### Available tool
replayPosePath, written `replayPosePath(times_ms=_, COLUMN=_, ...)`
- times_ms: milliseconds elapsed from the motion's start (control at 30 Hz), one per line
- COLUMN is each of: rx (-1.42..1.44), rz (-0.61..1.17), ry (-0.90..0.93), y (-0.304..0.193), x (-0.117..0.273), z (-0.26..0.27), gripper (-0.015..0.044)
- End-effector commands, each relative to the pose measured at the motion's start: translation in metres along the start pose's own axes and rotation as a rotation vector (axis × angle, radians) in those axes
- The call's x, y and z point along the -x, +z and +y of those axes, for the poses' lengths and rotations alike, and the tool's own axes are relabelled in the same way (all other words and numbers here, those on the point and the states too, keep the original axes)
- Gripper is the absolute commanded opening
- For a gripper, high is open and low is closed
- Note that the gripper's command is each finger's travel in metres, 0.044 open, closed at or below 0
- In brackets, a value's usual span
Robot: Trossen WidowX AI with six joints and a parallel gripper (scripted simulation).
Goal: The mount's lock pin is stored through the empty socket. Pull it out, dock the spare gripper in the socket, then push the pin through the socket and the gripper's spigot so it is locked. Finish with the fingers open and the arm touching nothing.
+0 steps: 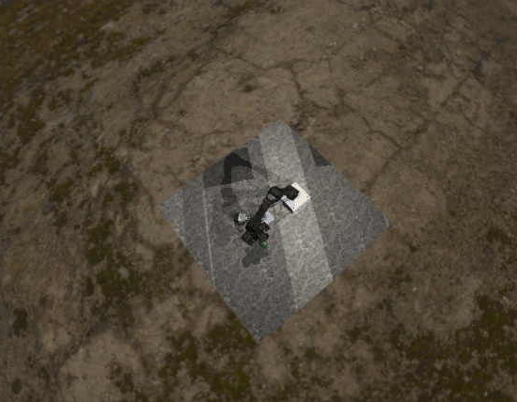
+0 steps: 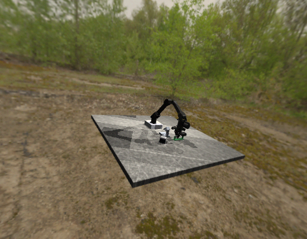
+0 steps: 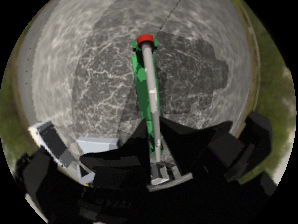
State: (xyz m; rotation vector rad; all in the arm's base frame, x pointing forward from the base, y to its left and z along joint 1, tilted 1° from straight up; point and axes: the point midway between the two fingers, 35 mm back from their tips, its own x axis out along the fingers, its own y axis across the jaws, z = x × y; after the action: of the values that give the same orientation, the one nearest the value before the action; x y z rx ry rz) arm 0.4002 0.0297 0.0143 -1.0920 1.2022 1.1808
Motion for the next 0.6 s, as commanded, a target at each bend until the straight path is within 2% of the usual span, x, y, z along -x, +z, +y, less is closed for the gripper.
replayPosePath(times_ms=0, rx=0.000, rz=0.000, ry=-0.001, y=0.000, x=0.000, z=0.000, gripper=0.0157)
replayPosePath(times_ms=367, rx=-0.001, rz=0.001, ry=0.008, y=0.001, x=0.014, z=0.002, gripper=0.0440)
replayPosePath(times_ms=567, rx=-0.002, rz=0.003, ry=0.025, y=0.001, x=0.025, z=0.006, gripper=0.0440)
